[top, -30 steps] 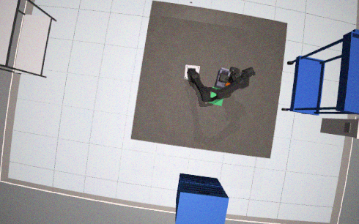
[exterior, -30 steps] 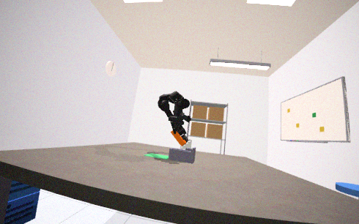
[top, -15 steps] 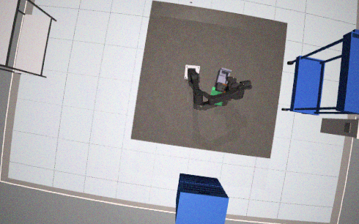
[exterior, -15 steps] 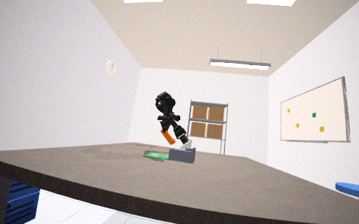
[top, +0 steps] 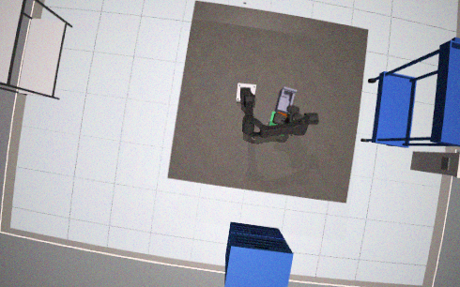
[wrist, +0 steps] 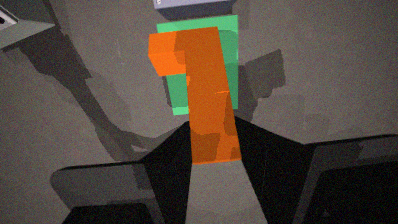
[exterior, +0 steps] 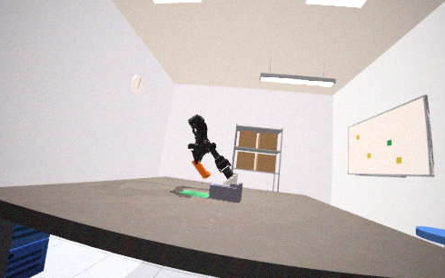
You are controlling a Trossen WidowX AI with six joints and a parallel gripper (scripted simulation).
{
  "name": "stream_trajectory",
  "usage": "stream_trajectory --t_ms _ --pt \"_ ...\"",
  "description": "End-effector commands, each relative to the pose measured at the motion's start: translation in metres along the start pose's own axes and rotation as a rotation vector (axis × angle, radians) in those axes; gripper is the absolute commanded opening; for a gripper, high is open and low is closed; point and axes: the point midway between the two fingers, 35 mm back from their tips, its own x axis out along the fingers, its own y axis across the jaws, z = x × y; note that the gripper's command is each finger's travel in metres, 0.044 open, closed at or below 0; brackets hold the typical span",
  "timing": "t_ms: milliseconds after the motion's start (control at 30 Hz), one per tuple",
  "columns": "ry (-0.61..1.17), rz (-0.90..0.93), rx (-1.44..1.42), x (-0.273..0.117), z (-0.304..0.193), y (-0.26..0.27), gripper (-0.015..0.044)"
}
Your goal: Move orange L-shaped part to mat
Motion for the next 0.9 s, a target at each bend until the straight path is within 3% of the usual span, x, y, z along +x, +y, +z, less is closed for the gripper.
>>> stream_trajectory --t_ms 0,867 --pt "0.003 -0.003 0.001 0.002 -0.003 0.000 0.0000" --pt "0.005 -0.005 0.002 0.043 -0.003 0.000 0.0000"
